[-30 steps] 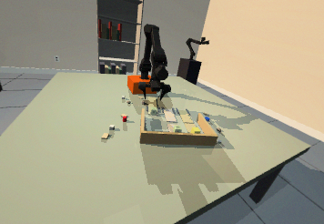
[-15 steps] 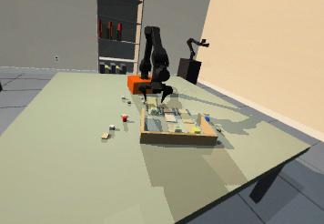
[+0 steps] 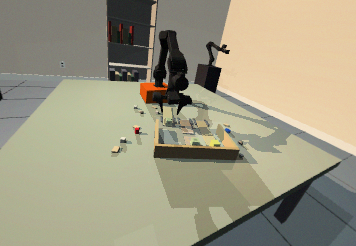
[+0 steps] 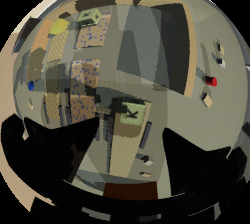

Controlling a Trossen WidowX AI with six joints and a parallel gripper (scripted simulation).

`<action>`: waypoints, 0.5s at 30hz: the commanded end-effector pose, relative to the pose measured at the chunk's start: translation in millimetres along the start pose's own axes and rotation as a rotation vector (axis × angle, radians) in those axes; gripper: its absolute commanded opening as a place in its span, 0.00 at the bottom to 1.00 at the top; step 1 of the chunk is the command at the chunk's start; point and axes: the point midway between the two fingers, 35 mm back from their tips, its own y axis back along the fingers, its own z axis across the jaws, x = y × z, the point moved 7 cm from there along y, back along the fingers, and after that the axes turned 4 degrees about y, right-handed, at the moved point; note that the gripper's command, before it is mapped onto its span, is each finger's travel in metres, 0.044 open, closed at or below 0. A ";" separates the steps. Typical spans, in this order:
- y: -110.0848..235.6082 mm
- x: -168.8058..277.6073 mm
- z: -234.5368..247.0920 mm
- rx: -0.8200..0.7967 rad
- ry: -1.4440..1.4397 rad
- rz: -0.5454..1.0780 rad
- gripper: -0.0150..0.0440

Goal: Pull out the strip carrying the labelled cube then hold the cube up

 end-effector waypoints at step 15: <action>-28.1 -3.9 0.3 -0.001 0.005 -0.004 0.68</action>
